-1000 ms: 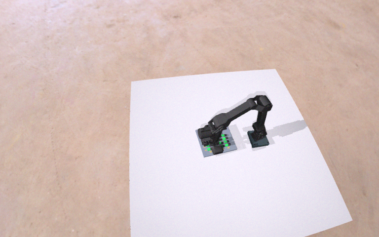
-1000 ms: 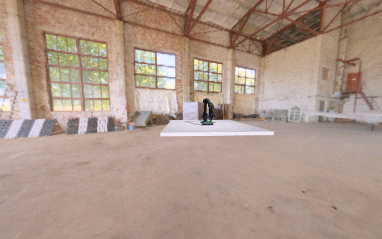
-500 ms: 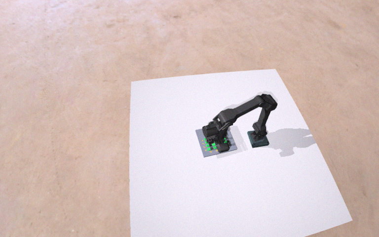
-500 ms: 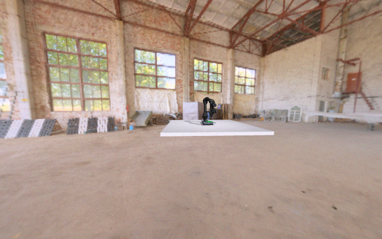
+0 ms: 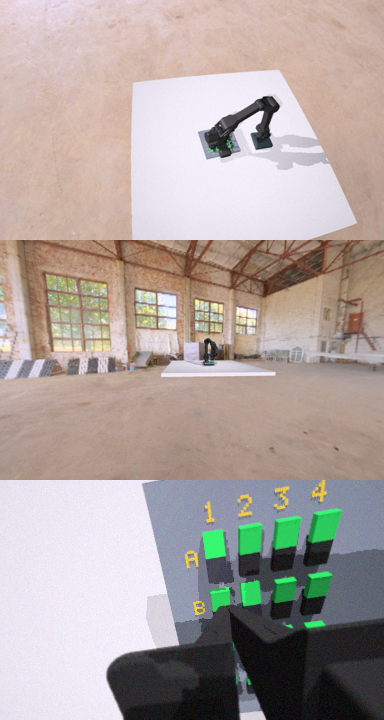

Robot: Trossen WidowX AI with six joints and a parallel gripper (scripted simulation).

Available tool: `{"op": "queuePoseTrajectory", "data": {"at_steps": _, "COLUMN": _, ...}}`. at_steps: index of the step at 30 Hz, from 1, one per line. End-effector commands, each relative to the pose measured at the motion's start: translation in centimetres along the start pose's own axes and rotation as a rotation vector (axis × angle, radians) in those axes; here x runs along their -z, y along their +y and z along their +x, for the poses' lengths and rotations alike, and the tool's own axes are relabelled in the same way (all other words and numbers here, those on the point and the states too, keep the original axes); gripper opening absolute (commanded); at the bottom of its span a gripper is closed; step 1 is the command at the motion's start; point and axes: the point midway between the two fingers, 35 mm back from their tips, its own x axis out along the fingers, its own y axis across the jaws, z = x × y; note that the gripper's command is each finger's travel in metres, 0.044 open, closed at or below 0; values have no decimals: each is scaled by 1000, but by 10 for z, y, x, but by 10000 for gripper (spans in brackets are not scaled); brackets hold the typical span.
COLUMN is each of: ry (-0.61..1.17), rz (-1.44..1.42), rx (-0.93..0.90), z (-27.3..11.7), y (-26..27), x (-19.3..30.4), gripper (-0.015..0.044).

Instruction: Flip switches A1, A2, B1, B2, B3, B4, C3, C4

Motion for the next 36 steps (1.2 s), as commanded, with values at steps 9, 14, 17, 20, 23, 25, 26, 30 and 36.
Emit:
{"op": "queuePoseTrajectory", "data": {"at_steps": 9, "ry": 12, "rz": 3, "rx": 0, "z": 16, "y": 0, "x": 2, "gripper": 0}}
{"op": "queuePoseTrajectory", "data": {"at_steps": 14, "ry": 12, "rz": 3, "rx": 0, "z": 23, "y": 0, "x": 2, "gripper": 0}}
{"op": "queuePoseTrajectory", "data": {"at_steps": 17, "ry": 12, "rz": 3, "rx": 0, "z": 23, "y": 0, "x": 2, "gripper": 0}}
{"op": "queuePoseTrajectory", "data": {"at_steps": 20, "ry": 12, "rz": 3, "rx": 0, "z": 23, "y": 0, "x": 2, "gripper": 0}}
{"op": "queuePoseTrajectory", "data": {"at_steps": 23, "ry": 12, "rz": 3, "rx": 0, "z": 23, "y": 0, "x": 2, "gripper": 0}}
{"op": "queuePoseTrajectory", "data": {"at_steps": 25, "ry": 12, "rz": 3, "rx": 0, "z": 23, "y": 0, "x": 2, "gripper": 0}}
{"op": "queuePoseTrajectory", "data": {"at_steps": 26, "ry": 12, "rz": 3, "rx": 0, "z": 23, "y": 0, "x": 2, "gripper": 0}}
{"op": "queuePoseTrajectory", "data": {"at_steps": 30, "ry": 12, "rz": 3, "rx": 0, "z": 23, "y": 0, "x": 2, "gripper": 0}}
{"op": "queuePoseTrajectory", "data": {"at_steps": 36, "ry": 12, "rz": 3, "rx": 0, "z": 23, "y": 0, "x": 2, "gripper": 0}}
